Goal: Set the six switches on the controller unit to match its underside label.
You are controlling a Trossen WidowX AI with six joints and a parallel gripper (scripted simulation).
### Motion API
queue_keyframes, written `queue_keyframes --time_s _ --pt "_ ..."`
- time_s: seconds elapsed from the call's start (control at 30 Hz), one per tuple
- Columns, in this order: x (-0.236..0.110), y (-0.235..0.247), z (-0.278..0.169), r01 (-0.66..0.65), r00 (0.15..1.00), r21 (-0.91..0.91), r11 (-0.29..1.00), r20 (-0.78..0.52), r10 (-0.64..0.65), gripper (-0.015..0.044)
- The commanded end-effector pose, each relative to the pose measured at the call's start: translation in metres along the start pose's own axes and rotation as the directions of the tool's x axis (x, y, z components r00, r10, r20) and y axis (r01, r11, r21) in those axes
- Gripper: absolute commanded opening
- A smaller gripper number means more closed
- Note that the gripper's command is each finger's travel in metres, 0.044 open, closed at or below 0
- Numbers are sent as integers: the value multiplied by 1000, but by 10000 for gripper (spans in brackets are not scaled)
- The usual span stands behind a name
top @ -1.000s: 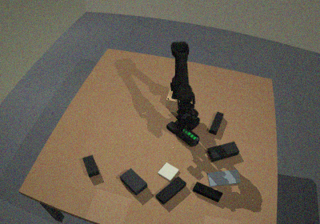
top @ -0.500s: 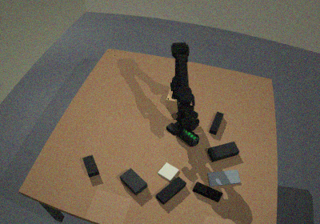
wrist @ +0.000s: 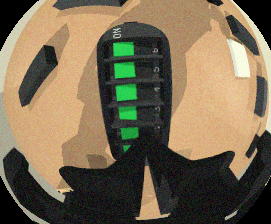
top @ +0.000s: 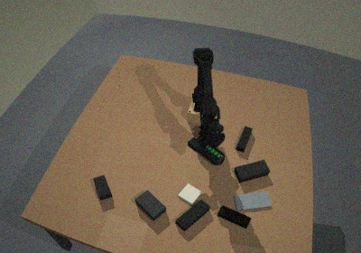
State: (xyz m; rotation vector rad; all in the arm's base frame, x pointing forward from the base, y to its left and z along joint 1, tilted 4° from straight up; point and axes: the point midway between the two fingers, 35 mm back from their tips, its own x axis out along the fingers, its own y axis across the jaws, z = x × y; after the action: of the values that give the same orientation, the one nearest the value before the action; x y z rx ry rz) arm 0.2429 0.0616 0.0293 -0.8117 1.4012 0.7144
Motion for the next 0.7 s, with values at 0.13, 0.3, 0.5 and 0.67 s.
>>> queue_keyframes --time_s 0.13,0.3,0.5,0.67 --pt "-36 -3 2 19 1000 0 1000 20 -19 0" --pt "-37 -2 20 19 1000 9 1000 21 -19 0" --pt "-33 -2 22 19 1000 10 1000 21 -19 0" --pt "-25 -3 22 19 1000 10 1000 21 -19 0"
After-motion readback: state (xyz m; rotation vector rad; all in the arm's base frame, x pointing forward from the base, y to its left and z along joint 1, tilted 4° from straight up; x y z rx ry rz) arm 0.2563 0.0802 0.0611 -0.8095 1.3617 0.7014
